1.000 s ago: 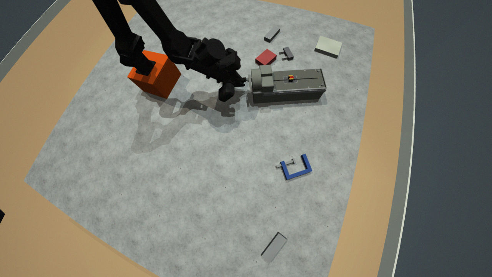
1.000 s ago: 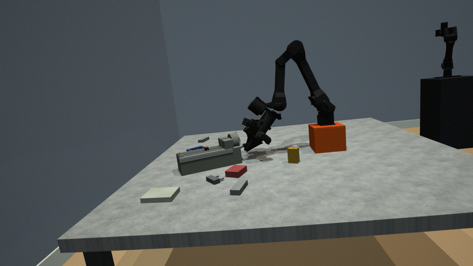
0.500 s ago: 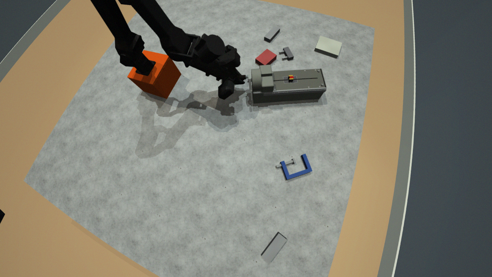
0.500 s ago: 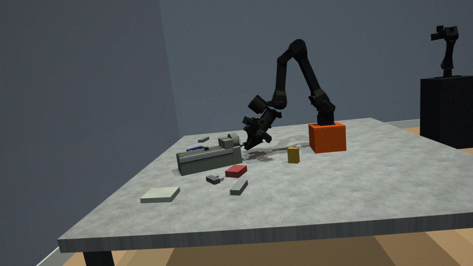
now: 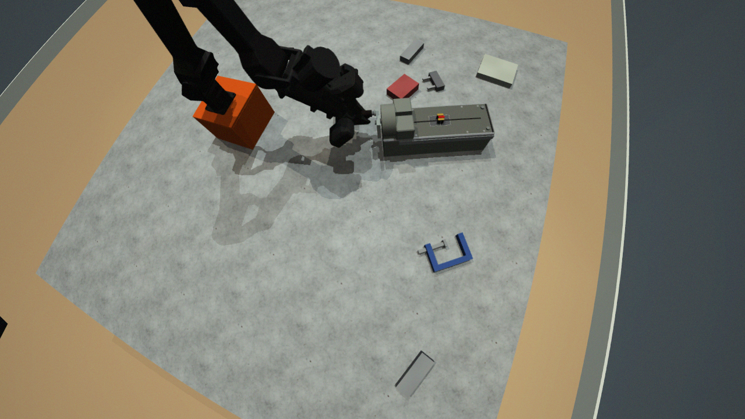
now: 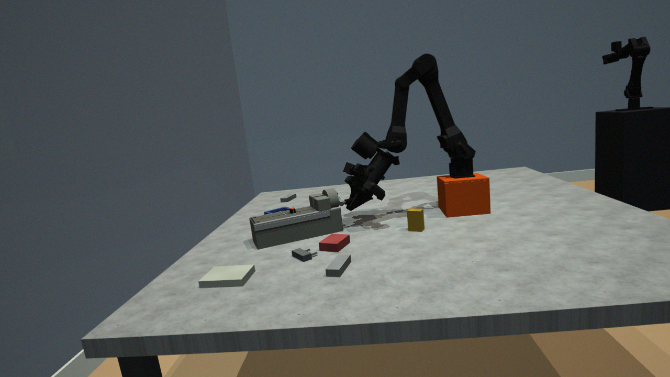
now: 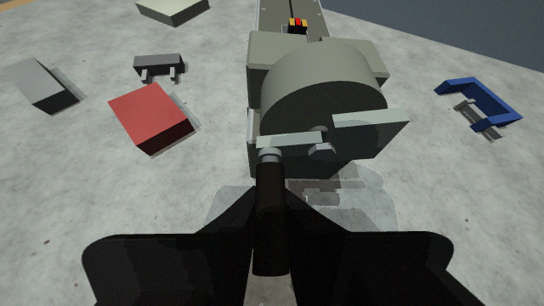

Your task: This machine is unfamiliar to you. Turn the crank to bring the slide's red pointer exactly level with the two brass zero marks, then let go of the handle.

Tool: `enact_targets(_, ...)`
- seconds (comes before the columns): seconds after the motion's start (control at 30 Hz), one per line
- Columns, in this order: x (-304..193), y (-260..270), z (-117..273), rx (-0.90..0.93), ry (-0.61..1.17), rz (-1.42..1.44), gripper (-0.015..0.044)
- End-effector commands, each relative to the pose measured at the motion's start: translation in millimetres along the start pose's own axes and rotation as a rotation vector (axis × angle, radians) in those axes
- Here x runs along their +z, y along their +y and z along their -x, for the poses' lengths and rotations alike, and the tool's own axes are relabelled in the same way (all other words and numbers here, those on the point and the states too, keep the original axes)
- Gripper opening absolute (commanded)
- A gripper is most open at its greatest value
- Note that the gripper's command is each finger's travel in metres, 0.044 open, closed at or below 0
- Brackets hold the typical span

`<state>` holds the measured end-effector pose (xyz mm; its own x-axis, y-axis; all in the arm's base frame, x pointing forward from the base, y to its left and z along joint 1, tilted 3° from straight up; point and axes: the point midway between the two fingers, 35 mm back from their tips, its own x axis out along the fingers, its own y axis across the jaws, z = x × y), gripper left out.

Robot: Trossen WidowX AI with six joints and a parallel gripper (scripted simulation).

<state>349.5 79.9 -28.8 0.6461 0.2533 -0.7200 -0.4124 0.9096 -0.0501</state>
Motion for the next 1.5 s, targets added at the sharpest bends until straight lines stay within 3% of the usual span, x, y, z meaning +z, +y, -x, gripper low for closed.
enact_targets(0.0, 3.8, 1.2, 4.0, 0.003, -0.005, -0.003, 0.0)
enact_targets(1.47, 6.7, 0.5, 6.7, 0.002, -0.003, 0.001, 0.0)
